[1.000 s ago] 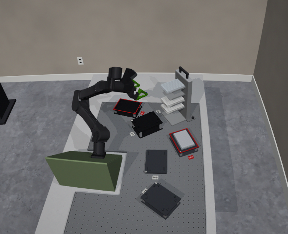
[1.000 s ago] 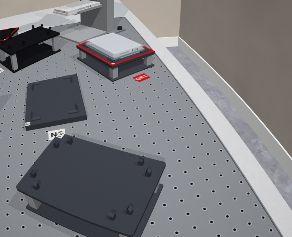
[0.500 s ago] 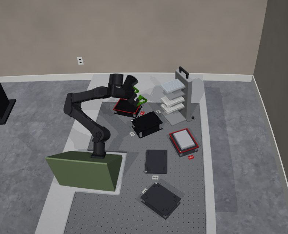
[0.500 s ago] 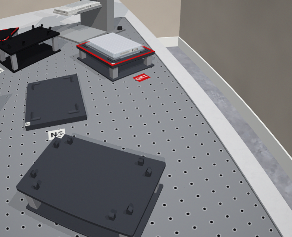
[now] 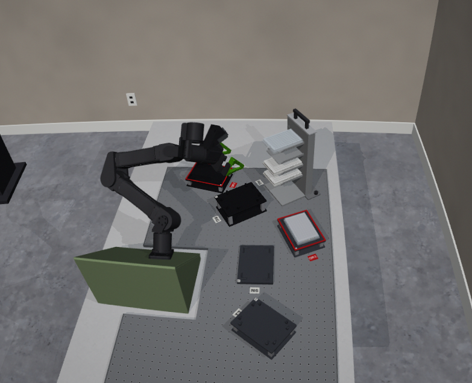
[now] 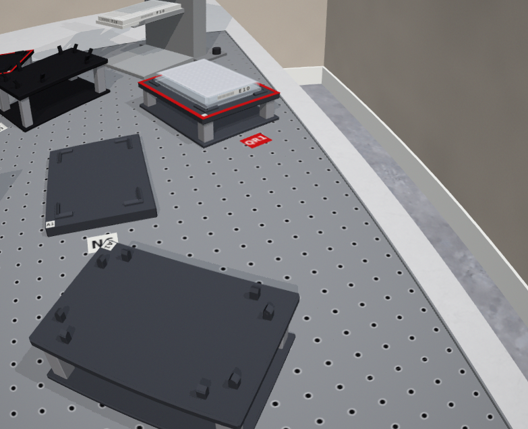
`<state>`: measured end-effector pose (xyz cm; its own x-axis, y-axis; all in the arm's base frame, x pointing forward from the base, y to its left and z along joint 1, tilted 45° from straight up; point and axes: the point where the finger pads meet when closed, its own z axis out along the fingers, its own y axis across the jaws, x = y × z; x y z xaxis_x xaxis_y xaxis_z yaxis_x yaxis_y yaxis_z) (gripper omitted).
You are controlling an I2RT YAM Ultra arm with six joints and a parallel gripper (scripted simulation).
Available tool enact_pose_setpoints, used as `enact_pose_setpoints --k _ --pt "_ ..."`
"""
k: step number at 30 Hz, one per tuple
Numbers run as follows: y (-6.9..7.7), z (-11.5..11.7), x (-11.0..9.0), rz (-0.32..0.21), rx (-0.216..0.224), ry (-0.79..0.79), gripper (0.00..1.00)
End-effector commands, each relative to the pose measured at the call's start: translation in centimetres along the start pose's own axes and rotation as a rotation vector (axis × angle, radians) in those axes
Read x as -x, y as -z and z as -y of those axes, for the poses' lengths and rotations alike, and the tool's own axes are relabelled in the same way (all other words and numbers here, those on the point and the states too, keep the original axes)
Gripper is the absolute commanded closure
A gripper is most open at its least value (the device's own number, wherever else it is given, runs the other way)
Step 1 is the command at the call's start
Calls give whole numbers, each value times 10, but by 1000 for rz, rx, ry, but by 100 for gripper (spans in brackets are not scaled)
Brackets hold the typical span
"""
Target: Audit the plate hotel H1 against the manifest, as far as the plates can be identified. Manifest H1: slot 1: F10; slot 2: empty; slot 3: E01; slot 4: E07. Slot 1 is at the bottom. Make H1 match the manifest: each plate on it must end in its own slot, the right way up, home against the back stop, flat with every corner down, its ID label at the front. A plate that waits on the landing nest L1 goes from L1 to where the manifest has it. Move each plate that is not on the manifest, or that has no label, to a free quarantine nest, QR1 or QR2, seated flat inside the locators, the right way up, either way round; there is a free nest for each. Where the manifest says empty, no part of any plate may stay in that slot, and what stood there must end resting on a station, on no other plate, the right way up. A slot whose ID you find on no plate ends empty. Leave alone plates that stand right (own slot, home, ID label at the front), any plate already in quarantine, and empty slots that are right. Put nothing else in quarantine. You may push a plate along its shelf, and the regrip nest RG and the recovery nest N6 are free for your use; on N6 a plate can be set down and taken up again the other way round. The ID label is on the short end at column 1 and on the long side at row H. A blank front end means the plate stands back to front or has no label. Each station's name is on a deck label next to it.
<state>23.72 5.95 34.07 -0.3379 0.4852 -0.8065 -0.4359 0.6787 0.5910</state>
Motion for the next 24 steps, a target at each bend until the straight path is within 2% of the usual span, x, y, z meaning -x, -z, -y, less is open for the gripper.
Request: enact_pose_setpoints --k 1,24 --pt "-2 2 10 28 -22 14 0" --pt "-24 2 23 29 -22 15 0"
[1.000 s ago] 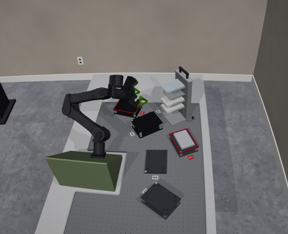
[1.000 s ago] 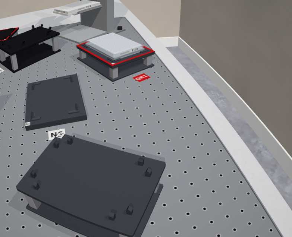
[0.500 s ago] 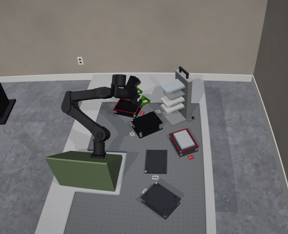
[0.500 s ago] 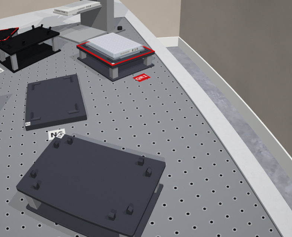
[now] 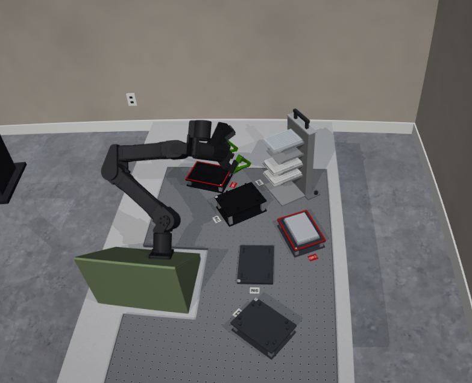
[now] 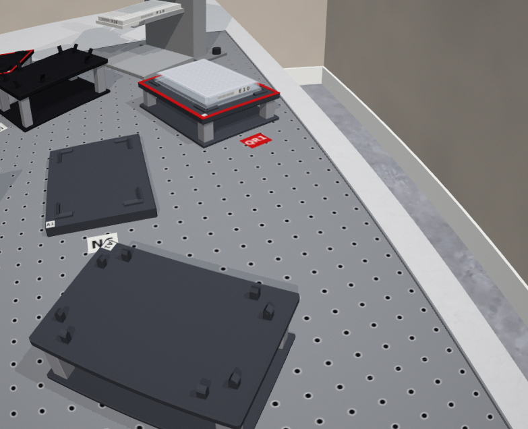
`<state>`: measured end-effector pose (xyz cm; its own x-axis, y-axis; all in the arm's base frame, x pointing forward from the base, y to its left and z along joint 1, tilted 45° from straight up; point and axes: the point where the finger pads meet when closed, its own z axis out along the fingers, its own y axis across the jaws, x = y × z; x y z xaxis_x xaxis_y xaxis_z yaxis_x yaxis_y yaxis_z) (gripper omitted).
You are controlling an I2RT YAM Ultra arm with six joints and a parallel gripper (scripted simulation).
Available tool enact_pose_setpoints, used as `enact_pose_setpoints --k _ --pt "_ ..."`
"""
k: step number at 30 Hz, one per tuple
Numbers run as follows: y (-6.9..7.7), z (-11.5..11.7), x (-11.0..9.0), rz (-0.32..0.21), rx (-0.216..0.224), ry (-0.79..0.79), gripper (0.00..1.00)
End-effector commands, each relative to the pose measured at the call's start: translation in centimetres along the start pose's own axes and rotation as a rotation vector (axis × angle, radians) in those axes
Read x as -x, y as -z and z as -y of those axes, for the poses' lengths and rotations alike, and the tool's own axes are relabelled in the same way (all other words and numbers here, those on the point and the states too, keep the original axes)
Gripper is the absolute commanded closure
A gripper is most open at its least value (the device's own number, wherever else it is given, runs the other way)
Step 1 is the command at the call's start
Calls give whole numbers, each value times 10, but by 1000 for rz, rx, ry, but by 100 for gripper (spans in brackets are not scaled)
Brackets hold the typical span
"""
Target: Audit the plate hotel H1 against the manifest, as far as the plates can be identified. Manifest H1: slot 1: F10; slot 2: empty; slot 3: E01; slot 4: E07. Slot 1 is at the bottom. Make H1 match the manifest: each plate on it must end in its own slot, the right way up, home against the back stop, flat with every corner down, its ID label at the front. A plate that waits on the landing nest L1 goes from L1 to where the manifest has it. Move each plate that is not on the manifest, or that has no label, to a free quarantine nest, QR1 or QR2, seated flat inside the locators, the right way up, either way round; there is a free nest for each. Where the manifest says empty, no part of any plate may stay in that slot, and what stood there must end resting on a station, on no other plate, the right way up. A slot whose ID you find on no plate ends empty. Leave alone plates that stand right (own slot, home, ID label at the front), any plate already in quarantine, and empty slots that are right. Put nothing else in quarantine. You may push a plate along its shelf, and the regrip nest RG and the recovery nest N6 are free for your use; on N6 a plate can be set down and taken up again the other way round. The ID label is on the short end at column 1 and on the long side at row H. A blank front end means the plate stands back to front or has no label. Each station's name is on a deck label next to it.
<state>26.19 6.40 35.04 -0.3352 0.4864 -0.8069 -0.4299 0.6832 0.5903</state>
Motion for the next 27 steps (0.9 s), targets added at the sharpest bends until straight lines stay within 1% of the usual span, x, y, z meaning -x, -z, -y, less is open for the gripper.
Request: enact_pose_setpoints --k 1,27 --pt "-2 0 10 26 -14 14 0" --pt "-29 0 27 28 -14 14 0"
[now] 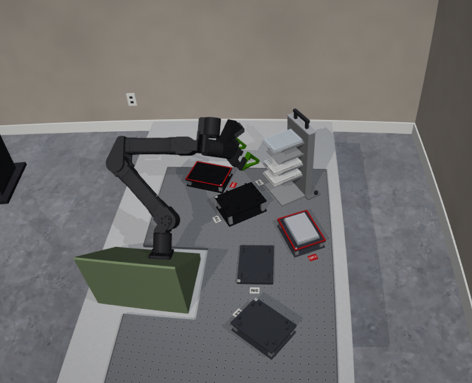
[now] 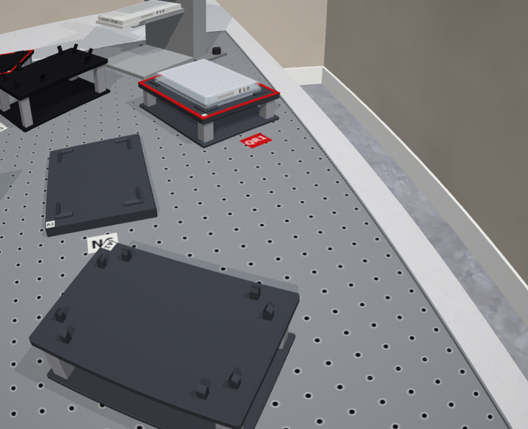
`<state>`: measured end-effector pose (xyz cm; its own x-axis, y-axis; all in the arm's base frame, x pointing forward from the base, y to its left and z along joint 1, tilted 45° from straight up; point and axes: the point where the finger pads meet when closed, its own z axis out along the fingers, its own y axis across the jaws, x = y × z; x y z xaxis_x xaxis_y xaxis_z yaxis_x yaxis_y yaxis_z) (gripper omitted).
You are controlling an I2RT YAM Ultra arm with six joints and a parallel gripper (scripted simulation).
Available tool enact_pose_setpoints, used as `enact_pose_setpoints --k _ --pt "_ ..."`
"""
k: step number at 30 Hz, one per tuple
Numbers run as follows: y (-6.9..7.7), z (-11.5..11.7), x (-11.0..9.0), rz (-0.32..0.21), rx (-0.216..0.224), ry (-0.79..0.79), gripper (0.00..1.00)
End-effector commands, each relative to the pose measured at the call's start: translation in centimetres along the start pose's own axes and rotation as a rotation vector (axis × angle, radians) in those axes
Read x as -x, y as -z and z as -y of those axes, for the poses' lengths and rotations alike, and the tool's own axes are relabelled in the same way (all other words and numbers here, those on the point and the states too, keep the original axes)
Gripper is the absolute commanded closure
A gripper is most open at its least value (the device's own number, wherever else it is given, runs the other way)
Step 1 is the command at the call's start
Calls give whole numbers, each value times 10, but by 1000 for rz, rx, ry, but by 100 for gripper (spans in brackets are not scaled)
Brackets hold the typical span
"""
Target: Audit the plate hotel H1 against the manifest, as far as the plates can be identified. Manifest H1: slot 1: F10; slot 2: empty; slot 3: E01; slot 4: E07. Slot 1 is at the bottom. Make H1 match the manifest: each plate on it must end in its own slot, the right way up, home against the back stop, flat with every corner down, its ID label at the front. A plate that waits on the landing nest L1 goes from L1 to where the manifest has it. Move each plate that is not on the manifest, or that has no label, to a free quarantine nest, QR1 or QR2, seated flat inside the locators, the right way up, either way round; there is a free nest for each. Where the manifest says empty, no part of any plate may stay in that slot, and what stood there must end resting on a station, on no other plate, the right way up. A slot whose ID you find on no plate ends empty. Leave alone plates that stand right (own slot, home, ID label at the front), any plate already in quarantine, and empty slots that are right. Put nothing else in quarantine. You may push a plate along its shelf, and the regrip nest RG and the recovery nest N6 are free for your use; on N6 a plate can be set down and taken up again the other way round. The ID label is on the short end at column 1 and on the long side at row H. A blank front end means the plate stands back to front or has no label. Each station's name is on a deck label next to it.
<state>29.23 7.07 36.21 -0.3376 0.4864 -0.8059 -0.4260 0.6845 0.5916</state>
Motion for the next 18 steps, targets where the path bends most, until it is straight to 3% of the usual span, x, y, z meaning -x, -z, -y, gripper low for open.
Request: enact_pose_setpoints --k 1,18 --pt "-1 -2 11 30 -10 16 0" --pt "-18 -2 22 31 -10 16 0"
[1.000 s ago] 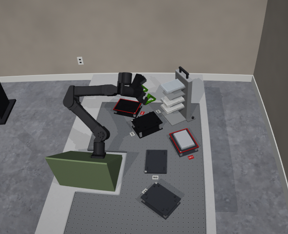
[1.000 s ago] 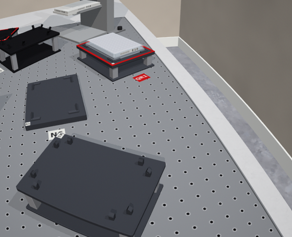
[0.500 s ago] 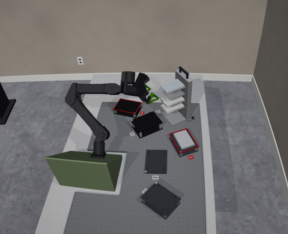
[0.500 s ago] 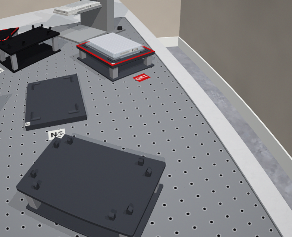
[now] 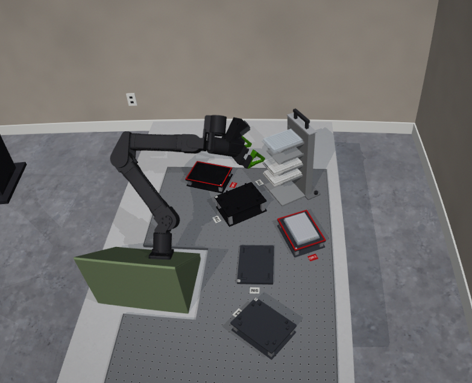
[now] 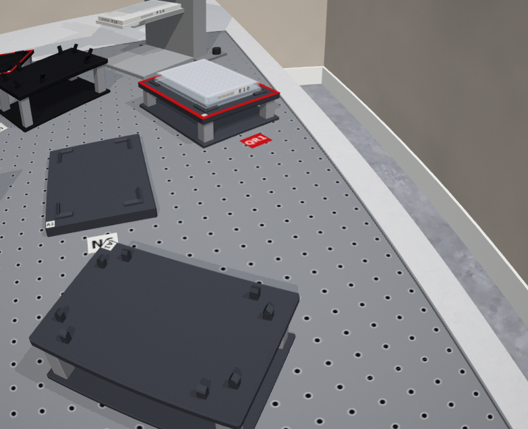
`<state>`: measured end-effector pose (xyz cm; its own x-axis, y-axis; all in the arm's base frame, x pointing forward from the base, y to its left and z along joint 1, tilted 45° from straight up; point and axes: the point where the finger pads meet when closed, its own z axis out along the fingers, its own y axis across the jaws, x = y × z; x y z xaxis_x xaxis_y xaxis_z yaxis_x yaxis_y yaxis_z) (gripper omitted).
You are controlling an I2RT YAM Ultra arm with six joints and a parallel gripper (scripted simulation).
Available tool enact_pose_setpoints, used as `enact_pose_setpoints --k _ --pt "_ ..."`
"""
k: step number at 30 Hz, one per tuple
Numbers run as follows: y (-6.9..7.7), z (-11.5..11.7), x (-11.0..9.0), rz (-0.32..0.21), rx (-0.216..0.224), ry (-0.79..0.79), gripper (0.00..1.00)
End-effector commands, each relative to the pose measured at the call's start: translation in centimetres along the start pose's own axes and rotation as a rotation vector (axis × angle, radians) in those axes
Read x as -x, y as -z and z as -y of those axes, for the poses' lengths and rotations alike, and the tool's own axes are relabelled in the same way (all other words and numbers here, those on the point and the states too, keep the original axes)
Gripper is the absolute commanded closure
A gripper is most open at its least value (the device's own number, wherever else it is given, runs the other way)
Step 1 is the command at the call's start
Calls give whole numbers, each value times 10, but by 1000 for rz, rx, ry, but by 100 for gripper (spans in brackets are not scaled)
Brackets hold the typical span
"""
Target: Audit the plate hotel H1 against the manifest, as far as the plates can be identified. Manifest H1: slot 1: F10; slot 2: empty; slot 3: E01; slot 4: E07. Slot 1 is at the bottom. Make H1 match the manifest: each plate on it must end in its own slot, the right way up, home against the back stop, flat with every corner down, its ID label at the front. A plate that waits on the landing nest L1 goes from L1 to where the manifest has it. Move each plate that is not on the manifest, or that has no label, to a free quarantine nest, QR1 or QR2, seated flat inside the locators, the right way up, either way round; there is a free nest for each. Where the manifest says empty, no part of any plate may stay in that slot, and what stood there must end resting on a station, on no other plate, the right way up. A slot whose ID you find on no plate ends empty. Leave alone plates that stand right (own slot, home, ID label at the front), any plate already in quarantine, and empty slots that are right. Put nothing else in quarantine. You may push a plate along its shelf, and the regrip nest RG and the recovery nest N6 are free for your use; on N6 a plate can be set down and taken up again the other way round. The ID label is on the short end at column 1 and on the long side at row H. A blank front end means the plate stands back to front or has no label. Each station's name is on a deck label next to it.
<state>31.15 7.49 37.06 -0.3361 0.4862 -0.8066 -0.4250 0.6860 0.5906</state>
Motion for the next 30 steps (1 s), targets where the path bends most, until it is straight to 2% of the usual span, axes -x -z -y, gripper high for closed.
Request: enact_pose_setpoints --k 1,30 --pt "0 -2 11 29 -8 15 0" --pt "-29 -2 29 31 -8 15 0"
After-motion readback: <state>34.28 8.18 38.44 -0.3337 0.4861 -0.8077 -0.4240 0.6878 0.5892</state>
